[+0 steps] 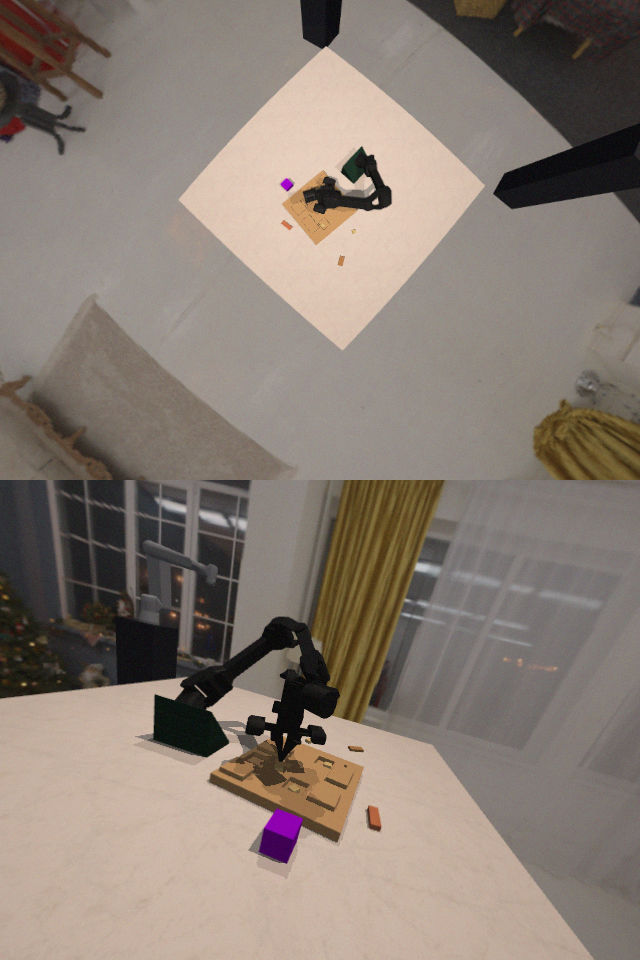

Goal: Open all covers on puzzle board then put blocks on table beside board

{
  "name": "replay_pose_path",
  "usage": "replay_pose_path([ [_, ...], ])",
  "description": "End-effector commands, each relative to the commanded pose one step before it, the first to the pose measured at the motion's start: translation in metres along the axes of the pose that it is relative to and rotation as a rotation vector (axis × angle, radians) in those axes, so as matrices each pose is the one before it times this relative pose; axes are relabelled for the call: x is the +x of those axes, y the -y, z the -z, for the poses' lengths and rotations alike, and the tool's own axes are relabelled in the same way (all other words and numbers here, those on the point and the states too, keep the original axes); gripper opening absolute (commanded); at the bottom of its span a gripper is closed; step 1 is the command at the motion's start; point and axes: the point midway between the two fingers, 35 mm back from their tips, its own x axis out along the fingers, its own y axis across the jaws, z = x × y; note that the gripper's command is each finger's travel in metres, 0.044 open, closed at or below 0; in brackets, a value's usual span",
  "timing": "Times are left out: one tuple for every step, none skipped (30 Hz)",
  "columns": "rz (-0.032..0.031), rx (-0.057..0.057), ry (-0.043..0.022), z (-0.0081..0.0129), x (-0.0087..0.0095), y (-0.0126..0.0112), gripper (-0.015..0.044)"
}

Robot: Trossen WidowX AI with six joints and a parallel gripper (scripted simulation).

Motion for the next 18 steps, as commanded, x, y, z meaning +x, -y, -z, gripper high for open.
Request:
replay_pose_path([
  [0.00609,0.0042,0.00175,-0.00075,0.0049,-0.00018,0.0],
  [0.00001,0.0,0.00001,-0.00003,0.0006,0.00004,0.0],
  [0.00002,0.0,0.00002,-0.00004,0.00076,0.00005,0.0],
  [0.00002,0.0,0.00002,-0.00005,0.00084,0.00005,0.0],
  [0.00002,0.0,0.00003,-0.00005,0.00089,0.00005,0.0],
  [0.00002,0.0,0.00004,-0.00006,0.00091,0.00005,0.0],
  [0.00002,0.0,0.00004,-0.00006,0.00092,0.00005,0.0],
  [0.00003,0.0,0.00005,-0.00006,0.00092,0.00005,0.0],
  [0.00003,0.0,0.00006,-0.00007,0.00092,0.00004,0.0],
  [0.00003,0.0,0.00006,-0.00007,0.00092,0.00004,0.0],
  [0.00003,0.0,0.00007,-0.00007,0.00093,0.00004,0.0],
  [0.00003,0.0,0.00007,-0.00008,0.00092,0.00004,0.0],
  [0.00002,0.0,0.00006,-0.00006,0.00072,0.00003,0.0],
  [0.00001,0.0,0.00004,-0.00004,0.00044,0.00002,0.0],
  [0.0,0.0,0.00001,-0.00001,0.00015,0.00001,0.0],
  [0.0,0.0,0.0,0.0,0.0,0.0,0.0],
  [0.0,0.0,0.0,0.0,0.0,0.0,0.0],
  [0.0,0.0,0.0,0.0,0.0,0.0,0.0],
])
